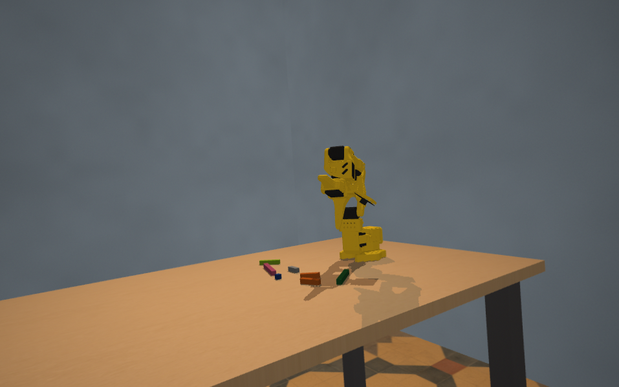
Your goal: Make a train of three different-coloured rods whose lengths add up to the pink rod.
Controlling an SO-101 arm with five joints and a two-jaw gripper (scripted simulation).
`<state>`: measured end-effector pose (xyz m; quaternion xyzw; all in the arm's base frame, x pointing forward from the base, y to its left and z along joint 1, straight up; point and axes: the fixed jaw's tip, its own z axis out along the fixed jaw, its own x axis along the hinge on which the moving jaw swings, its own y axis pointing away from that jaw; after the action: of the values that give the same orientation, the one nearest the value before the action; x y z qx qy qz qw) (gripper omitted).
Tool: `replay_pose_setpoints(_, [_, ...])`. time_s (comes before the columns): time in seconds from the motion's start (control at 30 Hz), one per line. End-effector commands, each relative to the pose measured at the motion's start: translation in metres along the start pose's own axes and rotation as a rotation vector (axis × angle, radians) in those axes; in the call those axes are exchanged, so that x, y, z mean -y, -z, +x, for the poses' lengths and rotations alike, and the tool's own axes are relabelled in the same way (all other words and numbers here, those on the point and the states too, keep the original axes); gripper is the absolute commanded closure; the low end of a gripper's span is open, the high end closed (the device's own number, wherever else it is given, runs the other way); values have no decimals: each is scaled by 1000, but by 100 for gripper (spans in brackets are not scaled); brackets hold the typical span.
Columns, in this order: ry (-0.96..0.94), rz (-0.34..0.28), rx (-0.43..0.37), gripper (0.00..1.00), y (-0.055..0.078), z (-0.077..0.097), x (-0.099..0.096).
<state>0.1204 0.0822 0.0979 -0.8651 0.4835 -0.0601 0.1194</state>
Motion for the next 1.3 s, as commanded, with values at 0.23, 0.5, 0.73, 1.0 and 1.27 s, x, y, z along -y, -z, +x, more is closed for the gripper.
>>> replay_pose_setpoints(0.23, [7,53,5,0,6,-1,7])
replay_pose_setpoints(0.5, [5,53,5,0,6,-1,7])
replay_pose_setpoints(0.73, [-33,48,2,2,6,0,9])
replay_pose_setpoints(1.0, [-133,35,-4,6,5,4,13])
replay_pose_setpoints(1.27, [-382,6,-24,16,3,13,23])
